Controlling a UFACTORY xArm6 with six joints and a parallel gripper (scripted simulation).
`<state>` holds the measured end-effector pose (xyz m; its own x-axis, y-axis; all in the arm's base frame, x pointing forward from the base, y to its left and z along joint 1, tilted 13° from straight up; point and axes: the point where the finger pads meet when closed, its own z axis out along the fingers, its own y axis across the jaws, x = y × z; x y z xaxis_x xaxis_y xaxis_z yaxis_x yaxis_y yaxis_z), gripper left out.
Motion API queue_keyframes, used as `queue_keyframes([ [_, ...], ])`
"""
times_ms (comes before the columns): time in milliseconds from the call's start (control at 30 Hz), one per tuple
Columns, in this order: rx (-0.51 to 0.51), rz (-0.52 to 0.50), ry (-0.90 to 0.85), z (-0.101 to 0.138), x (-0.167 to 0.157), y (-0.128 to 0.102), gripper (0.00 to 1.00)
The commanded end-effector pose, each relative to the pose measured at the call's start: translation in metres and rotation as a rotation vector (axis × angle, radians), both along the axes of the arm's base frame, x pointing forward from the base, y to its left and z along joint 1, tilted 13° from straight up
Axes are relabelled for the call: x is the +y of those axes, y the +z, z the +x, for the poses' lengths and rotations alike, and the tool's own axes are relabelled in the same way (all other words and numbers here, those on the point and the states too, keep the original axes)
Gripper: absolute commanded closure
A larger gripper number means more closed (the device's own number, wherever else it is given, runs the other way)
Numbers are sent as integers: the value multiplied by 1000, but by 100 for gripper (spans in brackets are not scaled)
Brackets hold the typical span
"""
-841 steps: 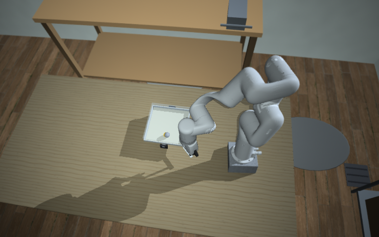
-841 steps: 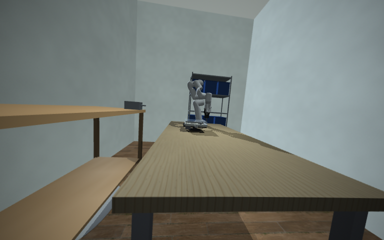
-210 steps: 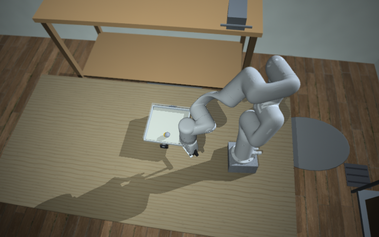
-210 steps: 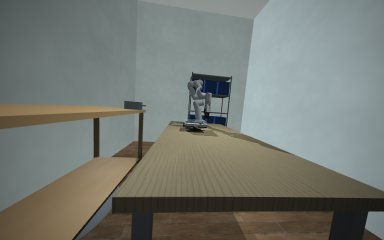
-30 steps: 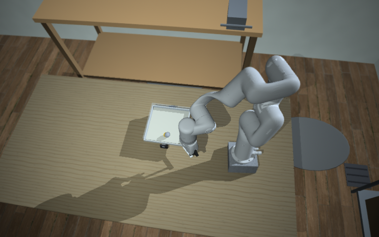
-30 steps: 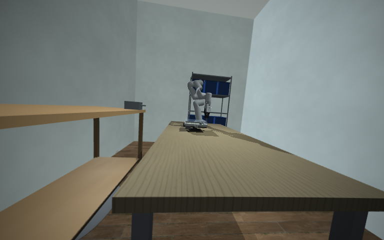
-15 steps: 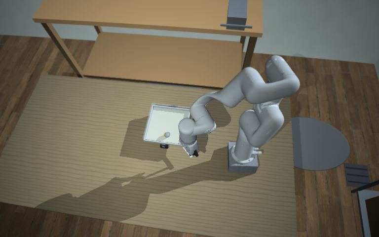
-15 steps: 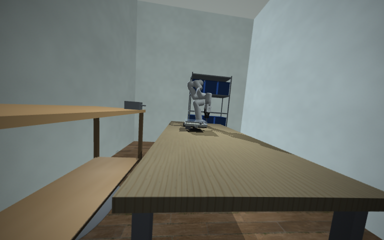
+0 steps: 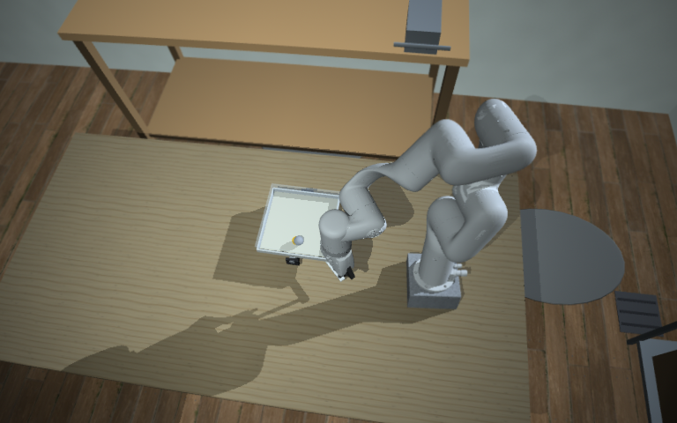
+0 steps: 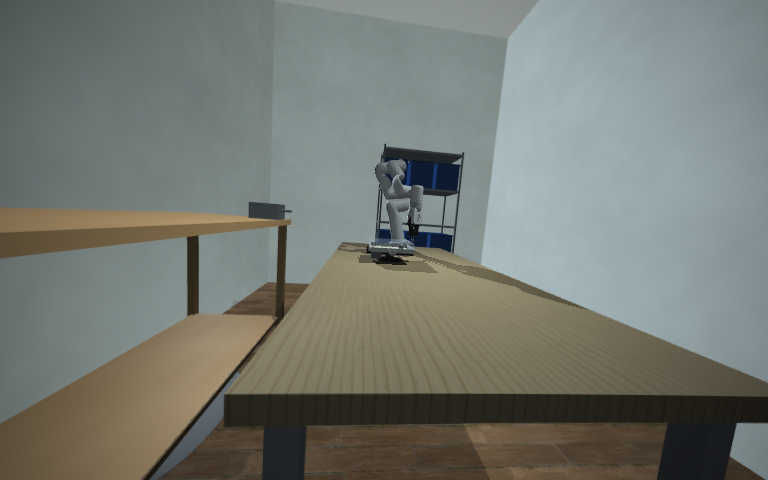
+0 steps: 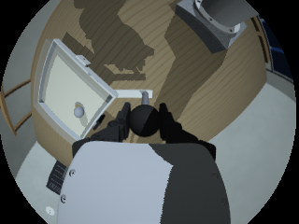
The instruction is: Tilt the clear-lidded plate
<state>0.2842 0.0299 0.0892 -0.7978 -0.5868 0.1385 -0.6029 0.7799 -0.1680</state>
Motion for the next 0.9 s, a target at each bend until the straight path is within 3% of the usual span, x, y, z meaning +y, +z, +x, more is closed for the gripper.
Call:
queue_keyframes([
  [0, -2, 0, 0, 2, 1, 0, 100],
  [867, -2, 0, 0, 1, 0, 1, 100],
])
